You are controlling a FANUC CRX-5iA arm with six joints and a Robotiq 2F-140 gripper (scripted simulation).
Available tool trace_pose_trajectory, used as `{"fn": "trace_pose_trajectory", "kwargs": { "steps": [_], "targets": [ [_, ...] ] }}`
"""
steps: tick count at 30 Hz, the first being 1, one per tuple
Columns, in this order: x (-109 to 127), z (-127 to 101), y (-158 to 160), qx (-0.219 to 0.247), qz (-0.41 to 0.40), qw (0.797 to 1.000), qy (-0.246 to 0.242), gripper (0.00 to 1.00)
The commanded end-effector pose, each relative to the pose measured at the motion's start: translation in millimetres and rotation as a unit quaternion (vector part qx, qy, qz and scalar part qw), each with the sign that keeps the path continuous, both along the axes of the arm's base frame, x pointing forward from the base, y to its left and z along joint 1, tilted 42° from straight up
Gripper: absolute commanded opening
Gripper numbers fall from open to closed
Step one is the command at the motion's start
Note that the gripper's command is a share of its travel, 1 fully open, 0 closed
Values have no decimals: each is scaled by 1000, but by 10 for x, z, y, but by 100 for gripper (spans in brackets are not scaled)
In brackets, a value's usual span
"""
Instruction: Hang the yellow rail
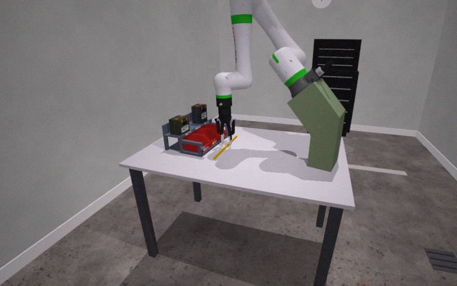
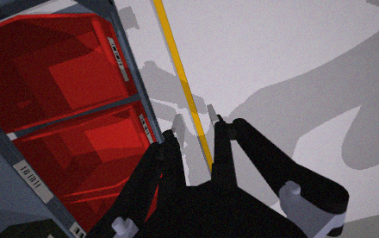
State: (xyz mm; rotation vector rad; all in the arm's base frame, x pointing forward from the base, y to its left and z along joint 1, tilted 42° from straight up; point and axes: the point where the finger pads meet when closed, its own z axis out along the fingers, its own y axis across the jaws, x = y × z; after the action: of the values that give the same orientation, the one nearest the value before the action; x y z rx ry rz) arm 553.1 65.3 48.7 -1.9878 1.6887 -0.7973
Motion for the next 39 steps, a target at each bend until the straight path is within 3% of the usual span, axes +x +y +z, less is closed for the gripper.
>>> {"fn": "trace_pose_trajectory", "kwargs": {
  "steps": [1,39],
  "targets": [
    [0,-3,-3,9,8,1000,-9,30],
    [0,-3,-3,9,8,1000,-9,30]
  ]
}}
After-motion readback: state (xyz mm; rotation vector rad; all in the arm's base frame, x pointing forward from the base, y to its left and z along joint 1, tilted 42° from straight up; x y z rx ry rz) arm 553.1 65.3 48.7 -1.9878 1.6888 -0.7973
